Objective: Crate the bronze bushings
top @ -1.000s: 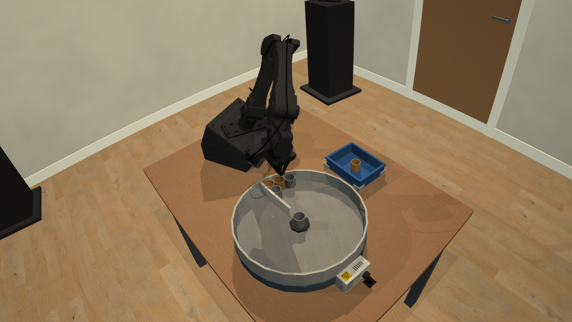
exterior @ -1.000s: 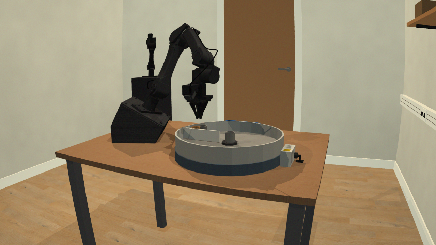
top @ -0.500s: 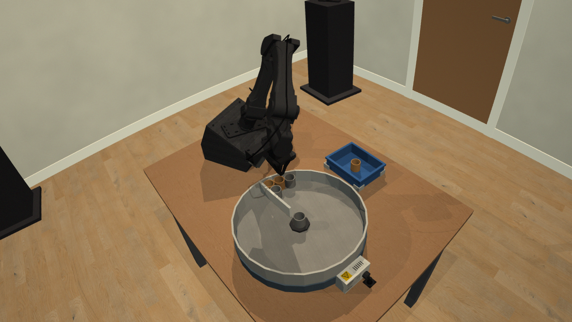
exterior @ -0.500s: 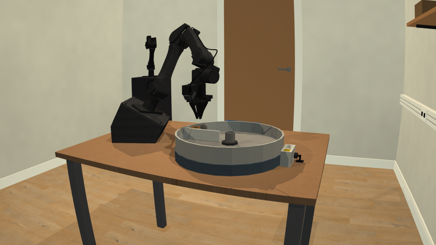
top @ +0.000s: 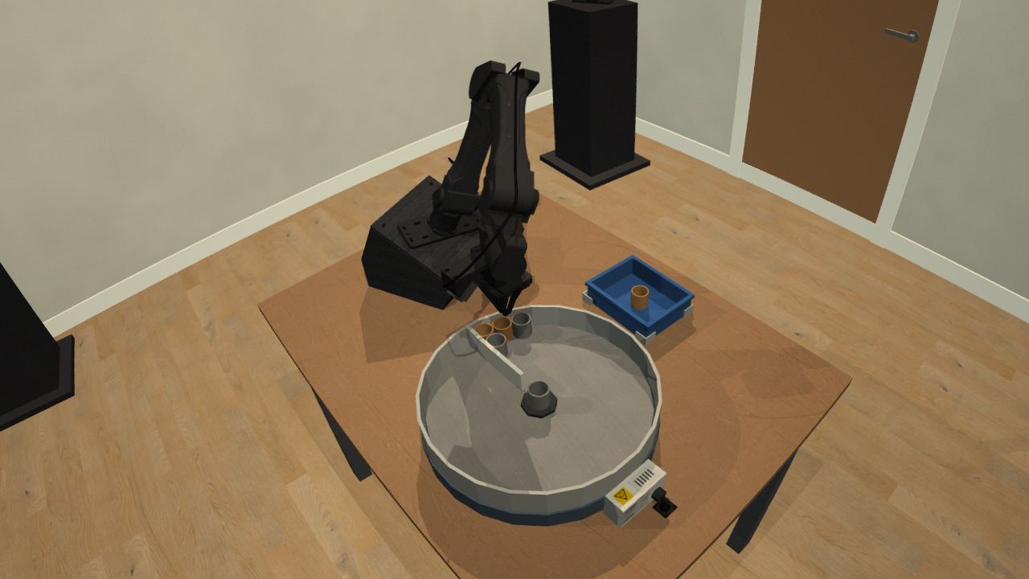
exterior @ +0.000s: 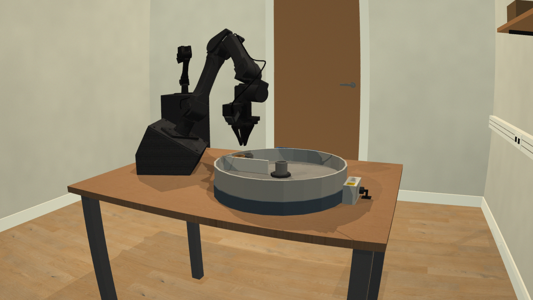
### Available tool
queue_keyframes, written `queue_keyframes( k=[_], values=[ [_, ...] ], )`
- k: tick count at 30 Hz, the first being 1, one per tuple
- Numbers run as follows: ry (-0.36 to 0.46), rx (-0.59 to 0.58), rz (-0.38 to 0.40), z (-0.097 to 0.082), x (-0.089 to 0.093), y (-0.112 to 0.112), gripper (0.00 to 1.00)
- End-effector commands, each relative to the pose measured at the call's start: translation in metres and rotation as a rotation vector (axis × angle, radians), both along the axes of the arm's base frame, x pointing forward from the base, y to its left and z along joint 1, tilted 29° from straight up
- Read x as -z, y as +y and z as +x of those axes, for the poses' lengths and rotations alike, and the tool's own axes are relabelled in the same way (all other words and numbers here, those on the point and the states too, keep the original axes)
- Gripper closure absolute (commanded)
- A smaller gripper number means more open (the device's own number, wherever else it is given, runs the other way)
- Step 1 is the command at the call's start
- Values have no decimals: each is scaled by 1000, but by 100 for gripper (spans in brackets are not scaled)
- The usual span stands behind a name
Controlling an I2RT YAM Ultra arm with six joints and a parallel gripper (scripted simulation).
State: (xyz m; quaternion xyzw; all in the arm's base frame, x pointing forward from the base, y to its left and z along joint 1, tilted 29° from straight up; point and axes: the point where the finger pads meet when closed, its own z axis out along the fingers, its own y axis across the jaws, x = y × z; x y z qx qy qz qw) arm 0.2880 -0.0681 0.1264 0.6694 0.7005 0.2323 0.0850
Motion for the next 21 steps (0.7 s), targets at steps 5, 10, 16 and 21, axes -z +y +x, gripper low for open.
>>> queue_keyframes(
  k=[5, 10, 16, 21],
  values=[
    [-35, 13, -14, 2, -11, -3, 87],
    [-22, 5, -9, 0, -2, 2, 87],
    [13, 4, 0, 8, 26, 7, 87],
    [-59, 24, -33, 18, 2, -4, 87]
  ],
)
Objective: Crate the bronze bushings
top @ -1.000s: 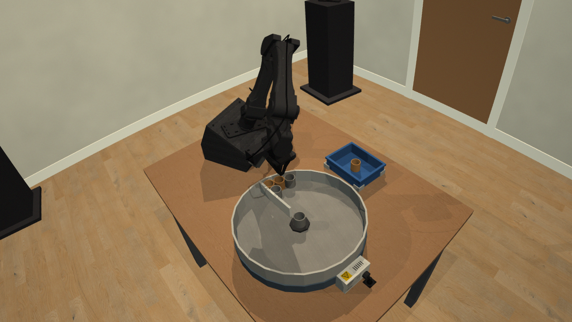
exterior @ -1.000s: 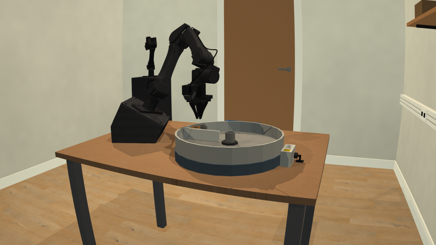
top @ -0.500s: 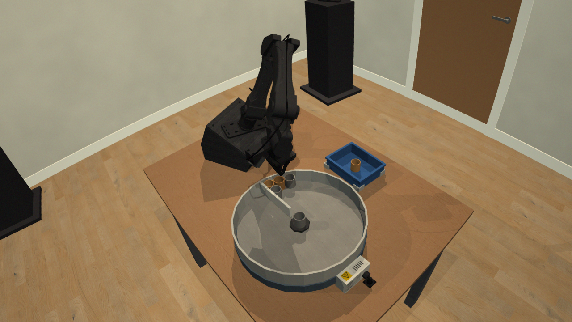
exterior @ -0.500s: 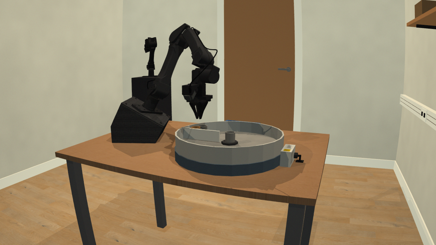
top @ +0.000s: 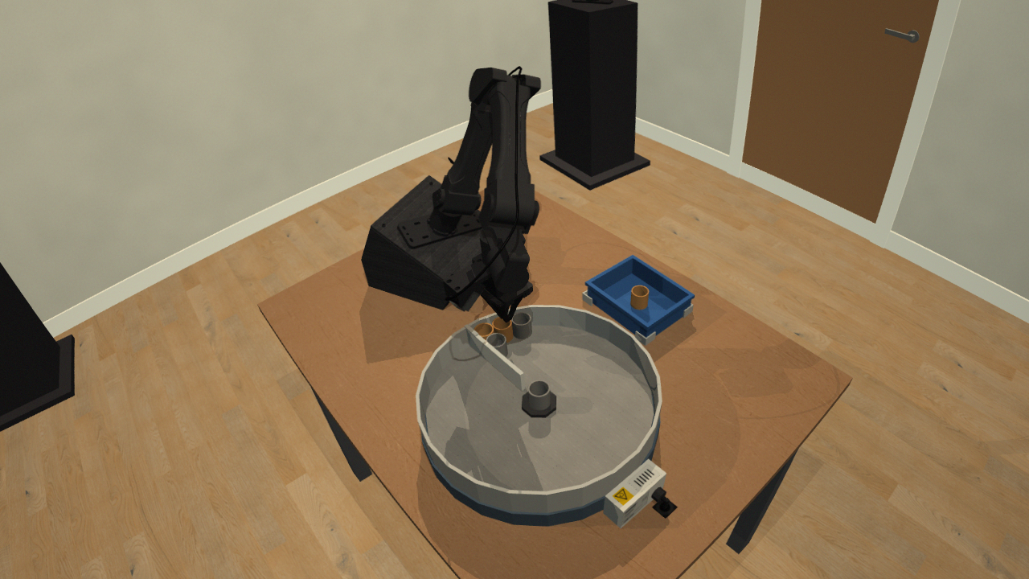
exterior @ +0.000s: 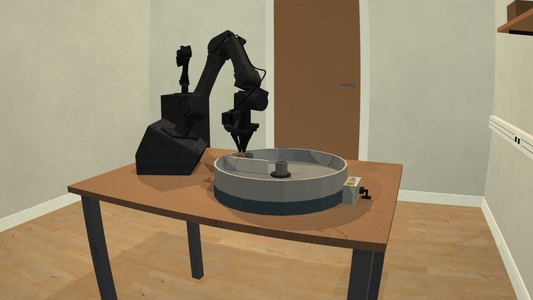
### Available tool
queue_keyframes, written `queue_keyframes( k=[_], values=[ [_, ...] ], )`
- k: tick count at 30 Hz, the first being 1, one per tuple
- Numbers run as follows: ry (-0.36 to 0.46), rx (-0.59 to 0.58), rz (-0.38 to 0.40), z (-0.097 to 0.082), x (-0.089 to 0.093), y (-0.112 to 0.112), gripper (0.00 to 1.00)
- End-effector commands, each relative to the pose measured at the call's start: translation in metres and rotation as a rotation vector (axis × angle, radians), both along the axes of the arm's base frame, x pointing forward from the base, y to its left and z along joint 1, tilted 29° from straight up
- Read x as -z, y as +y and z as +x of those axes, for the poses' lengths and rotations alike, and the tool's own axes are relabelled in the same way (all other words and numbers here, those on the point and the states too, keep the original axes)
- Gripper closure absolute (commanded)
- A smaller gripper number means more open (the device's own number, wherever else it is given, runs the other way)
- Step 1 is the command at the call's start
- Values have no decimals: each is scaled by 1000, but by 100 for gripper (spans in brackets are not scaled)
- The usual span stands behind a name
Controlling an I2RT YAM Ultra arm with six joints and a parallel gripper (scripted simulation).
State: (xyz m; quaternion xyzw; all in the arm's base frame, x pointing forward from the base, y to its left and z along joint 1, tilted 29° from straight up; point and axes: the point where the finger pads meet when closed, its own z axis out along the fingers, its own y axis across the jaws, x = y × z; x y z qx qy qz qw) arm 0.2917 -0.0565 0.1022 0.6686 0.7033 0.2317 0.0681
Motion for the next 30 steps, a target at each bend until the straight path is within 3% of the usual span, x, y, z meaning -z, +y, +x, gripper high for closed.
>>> queue_keyframes(
  k=[1, 30],
  values=[
    [-83, 37, -53, 14, -22, -16, 87],
    [-60, 36, -43, 13, -16, -15, 87]
  ],
)
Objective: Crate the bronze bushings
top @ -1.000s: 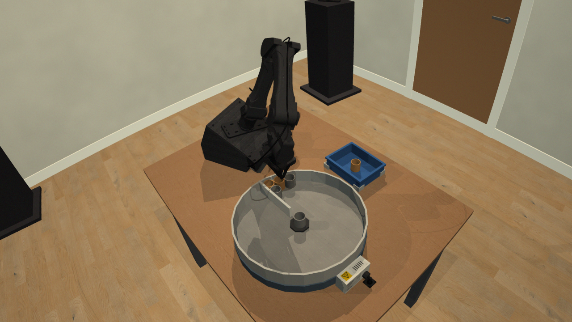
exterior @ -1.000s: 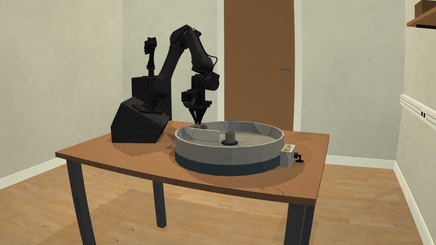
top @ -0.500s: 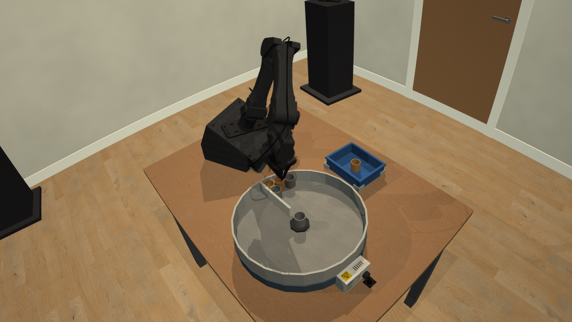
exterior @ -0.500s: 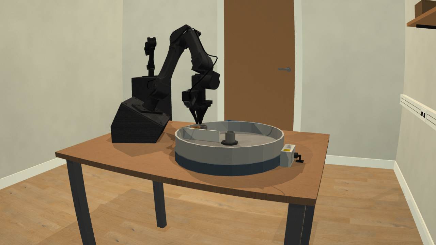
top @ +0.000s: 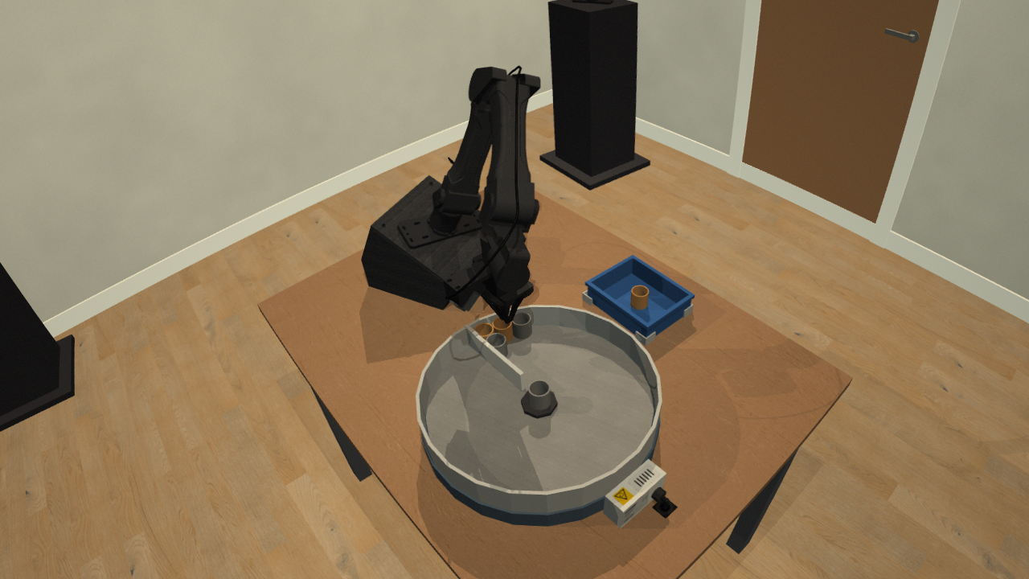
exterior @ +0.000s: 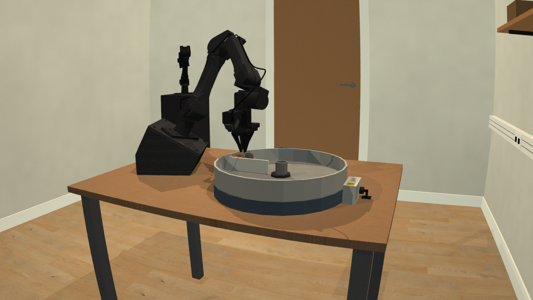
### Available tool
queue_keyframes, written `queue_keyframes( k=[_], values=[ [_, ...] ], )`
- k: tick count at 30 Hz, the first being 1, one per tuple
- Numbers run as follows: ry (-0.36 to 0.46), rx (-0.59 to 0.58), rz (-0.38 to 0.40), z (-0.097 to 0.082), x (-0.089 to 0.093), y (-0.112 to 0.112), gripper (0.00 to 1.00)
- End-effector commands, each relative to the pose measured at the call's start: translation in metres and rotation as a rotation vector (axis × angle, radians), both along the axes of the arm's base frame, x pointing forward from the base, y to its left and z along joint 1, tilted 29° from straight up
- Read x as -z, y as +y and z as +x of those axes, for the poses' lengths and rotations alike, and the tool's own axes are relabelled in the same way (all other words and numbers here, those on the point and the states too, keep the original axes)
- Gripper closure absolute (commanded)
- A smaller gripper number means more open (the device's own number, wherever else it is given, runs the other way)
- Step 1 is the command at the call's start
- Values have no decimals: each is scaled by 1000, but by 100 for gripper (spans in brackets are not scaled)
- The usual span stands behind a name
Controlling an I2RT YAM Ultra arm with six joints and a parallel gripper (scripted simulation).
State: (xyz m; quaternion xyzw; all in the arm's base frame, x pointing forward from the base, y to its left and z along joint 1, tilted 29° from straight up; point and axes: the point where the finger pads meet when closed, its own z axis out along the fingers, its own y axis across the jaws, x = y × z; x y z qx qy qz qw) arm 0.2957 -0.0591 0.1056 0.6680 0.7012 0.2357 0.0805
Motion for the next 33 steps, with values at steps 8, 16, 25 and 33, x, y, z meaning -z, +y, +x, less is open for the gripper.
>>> queue_keyframes(
  k=[8, 16, 25, 33],
  values=[
    [-21, 17, -30, 7, -12, -14, 87],
    [-33, 18, -36, 8, -15, -15, 87],
    [-33, 18, -36, 8, -15, -15, 87],
    [-33, 18, -36, 8, -15, -15, 87]
  ],
)
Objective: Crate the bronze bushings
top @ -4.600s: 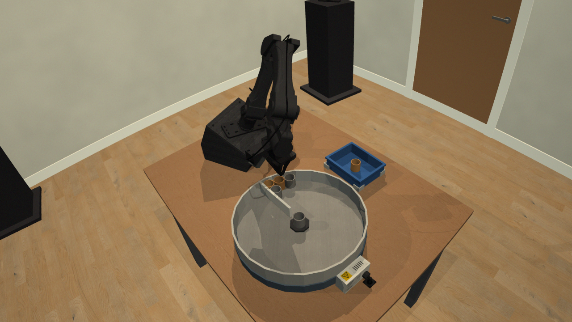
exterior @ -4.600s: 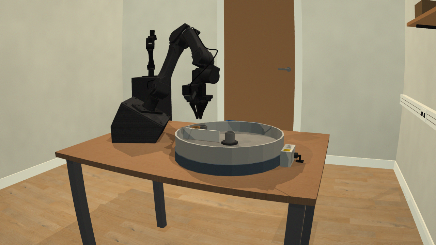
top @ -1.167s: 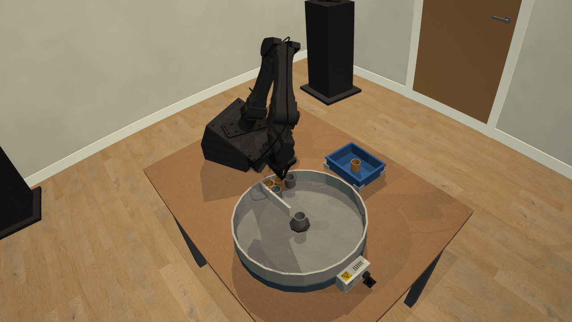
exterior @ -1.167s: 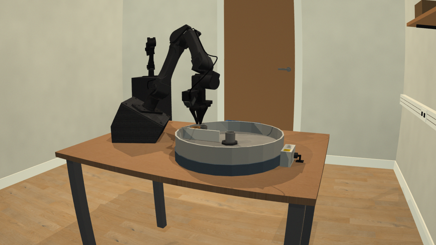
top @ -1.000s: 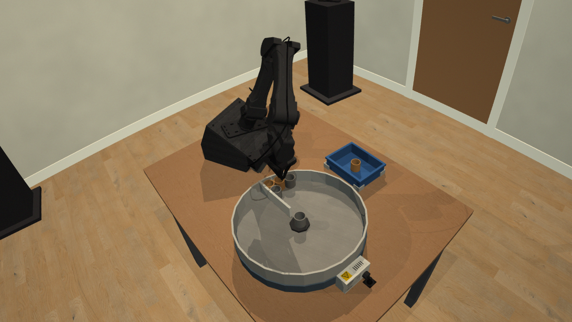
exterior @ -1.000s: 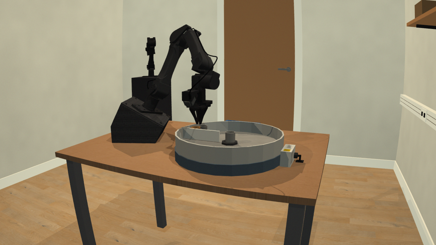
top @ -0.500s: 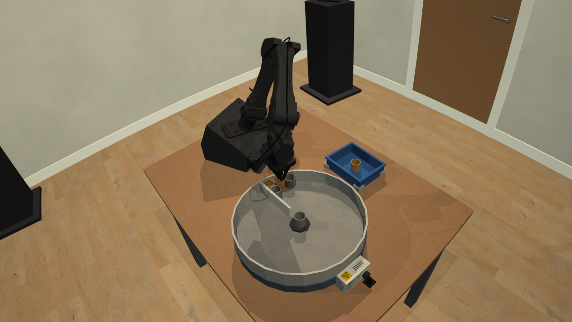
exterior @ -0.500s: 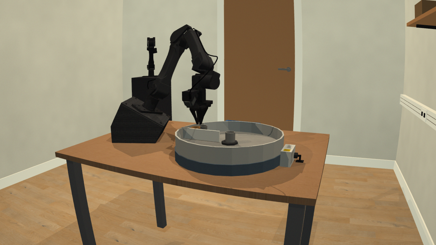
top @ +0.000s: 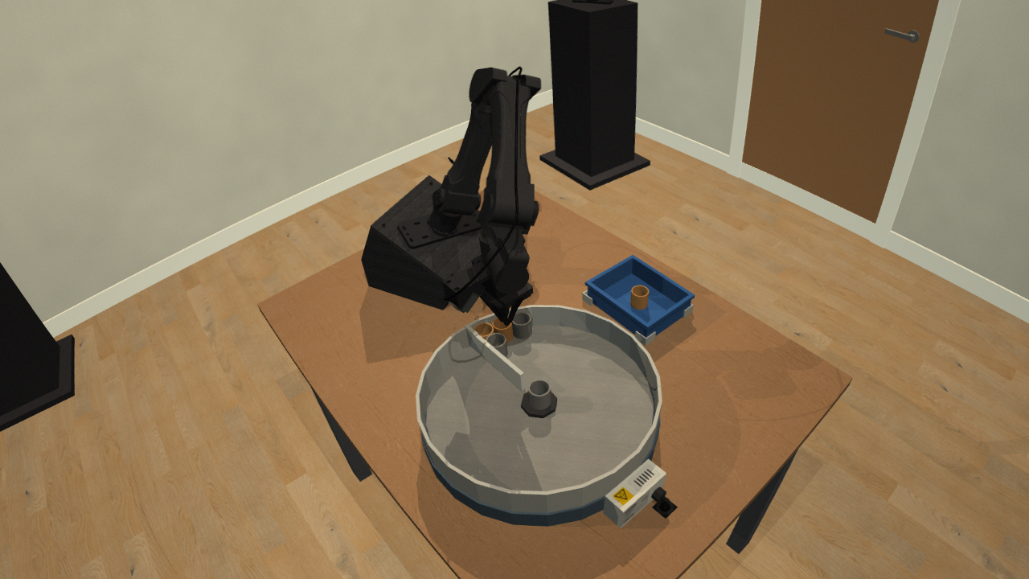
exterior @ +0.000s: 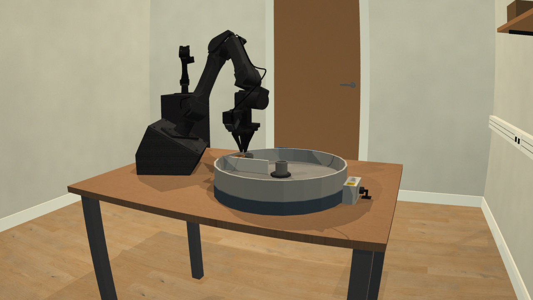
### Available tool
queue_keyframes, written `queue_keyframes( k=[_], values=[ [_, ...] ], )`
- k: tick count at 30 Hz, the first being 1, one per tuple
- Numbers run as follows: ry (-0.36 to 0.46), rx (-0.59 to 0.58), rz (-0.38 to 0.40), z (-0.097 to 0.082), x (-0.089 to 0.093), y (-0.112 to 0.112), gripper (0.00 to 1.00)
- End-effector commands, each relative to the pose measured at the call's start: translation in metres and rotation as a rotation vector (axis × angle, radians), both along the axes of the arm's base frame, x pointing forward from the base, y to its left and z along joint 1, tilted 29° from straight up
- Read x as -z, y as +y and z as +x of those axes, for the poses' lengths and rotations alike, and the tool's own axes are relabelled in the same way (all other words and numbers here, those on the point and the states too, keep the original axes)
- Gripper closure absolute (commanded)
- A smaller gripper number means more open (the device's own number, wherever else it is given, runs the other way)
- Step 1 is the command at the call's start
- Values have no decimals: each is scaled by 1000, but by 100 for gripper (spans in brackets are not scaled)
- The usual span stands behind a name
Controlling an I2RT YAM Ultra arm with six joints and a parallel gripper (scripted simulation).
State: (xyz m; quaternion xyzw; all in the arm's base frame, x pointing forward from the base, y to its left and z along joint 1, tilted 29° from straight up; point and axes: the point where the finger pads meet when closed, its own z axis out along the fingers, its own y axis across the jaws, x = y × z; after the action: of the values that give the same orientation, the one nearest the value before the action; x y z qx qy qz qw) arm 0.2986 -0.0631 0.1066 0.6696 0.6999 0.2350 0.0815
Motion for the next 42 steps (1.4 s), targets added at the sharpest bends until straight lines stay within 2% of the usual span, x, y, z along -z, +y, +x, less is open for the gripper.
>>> queue_keyframes(
  k=[1, 42],
  values=[
    [-33, 13, -34, 5, -14, -11, 87],
    [-40, 14, -37, 4, -17, -10, 87]
  ],
)
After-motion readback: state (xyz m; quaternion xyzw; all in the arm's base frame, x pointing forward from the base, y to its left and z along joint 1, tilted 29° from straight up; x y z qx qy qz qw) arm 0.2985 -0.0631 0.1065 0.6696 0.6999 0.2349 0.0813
